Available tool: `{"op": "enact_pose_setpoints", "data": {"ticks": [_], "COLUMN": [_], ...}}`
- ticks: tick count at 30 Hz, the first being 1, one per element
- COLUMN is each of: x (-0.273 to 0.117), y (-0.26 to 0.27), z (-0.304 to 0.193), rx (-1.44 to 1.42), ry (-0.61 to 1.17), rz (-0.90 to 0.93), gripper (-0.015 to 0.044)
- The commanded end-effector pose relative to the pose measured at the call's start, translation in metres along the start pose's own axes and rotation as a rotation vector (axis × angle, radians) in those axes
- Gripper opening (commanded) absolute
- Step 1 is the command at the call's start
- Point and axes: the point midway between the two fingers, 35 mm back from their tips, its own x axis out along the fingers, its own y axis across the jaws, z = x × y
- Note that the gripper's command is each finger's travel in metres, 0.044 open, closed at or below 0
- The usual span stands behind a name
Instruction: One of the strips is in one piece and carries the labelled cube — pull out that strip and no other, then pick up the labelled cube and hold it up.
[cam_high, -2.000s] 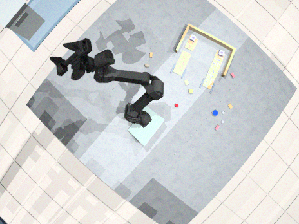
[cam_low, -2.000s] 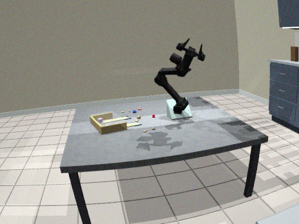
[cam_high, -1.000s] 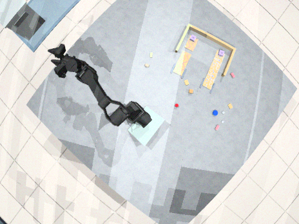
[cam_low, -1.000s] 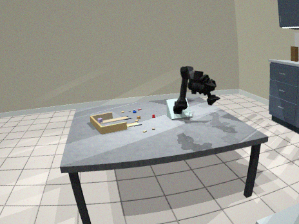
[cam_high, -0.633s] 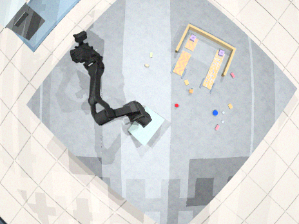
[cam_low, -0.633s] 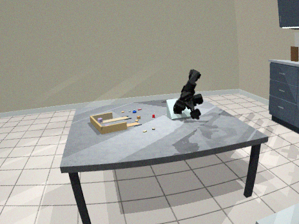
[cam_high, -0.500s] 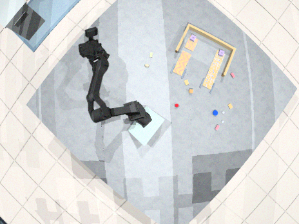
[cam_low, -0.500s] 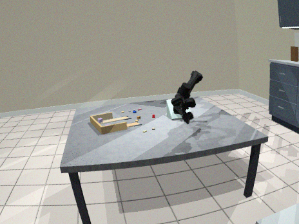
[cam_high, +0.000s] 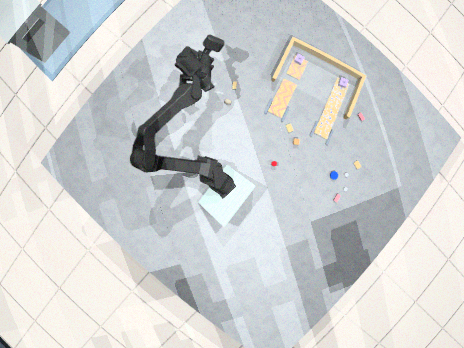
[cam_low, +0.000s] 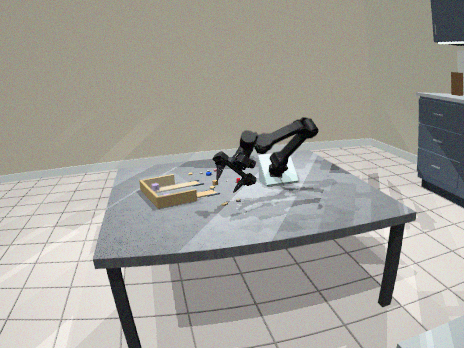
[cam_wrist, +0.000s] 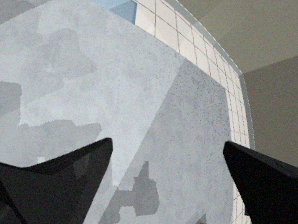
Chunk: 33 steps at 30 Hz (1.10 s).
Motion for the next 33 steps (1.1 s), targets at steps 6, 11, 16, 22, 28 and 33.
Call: {"op": "enact_pose_setpoints", "data": {"ticks": [6,11,16,22,28,33], "x": [-0.056,-0.106,-0.165,-0.237,-0.243,-0.243], "y": [-0.054,-0.07,-0.073,-0.059,-0.056,-0.056], "z": [-0.134,-0.194,-0.247,-0.294,-0.297,-0.297], "rx": [0.452,0.731,1.04,1.415,1.45,1.45], "ry": [0.263,0.342,0.371,0.321,0.311,0.311], "rz": [-0.159,-0.283,-0.432,-0.62,-0.638,-0.638], "gripper": [0.04,0.04,0.04,0.04,0.04,0.04]}}
